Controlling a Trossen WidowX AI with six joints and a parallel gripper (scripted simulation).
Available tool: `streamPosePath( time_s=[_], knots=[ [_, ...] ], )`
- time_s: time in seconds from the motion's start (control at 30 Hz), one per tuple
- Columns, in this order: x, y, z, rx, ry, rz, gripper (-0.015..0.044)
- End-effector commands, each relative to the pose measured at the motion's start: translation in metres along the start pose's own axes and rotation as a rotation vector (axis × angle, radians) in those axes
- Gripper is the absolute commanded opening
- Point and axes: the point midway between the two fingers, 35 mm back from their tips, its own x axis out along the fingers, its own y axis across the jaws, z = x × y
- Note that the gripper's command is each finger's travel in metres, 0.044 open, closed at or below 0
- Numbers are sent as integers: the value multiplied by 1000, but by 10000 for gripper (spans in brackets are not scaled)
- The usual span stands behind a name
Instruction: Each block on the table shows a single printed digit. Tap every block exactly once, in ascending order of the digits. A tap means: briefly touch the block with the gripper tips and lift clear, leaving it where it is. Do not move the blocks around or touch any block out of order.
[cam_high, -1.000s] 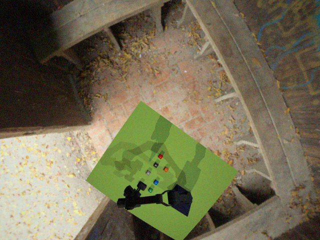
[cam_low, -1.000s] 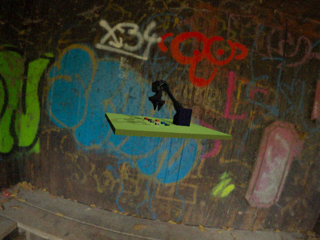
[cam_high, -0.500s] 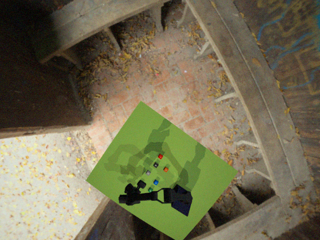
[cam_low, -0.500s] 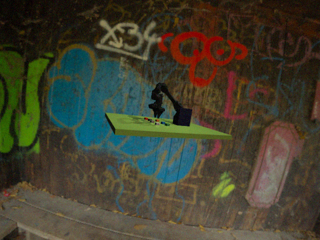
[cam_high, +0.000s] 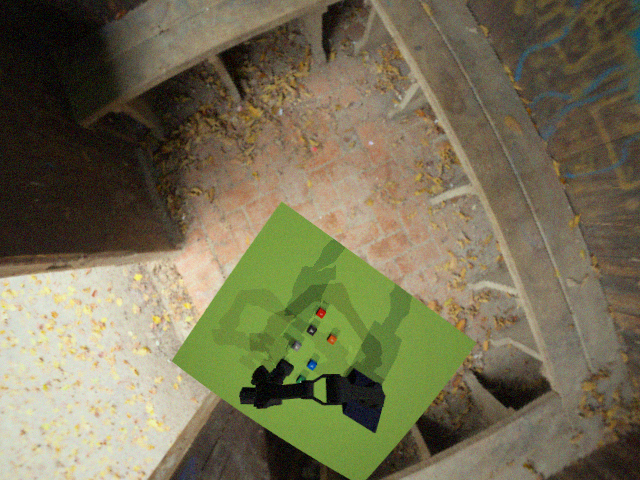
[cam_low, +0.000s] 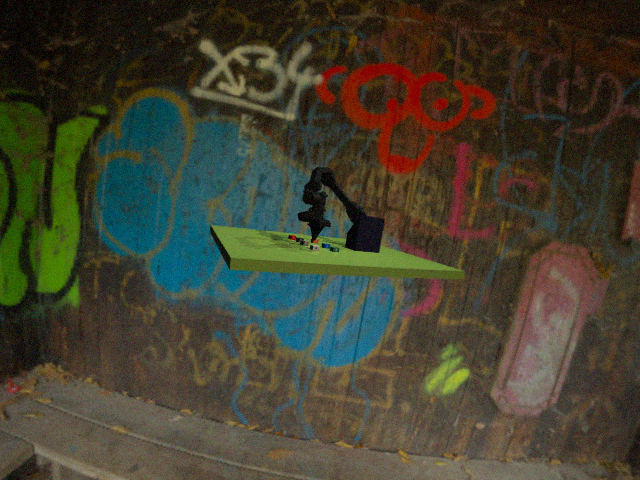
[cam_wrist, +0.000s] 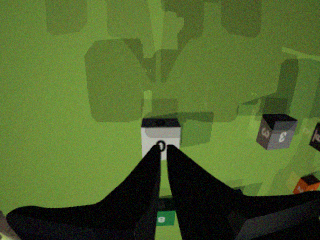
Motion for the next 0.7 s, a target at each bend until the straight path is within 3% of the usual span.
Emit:
streamPosePath(
  time_s=[0.0, 0.67],
  knots=[
    [2, 0, 1, -2, -3, -2, 20],
    [30, -1, 1, -2, -3, -4, 20]
  ],
)
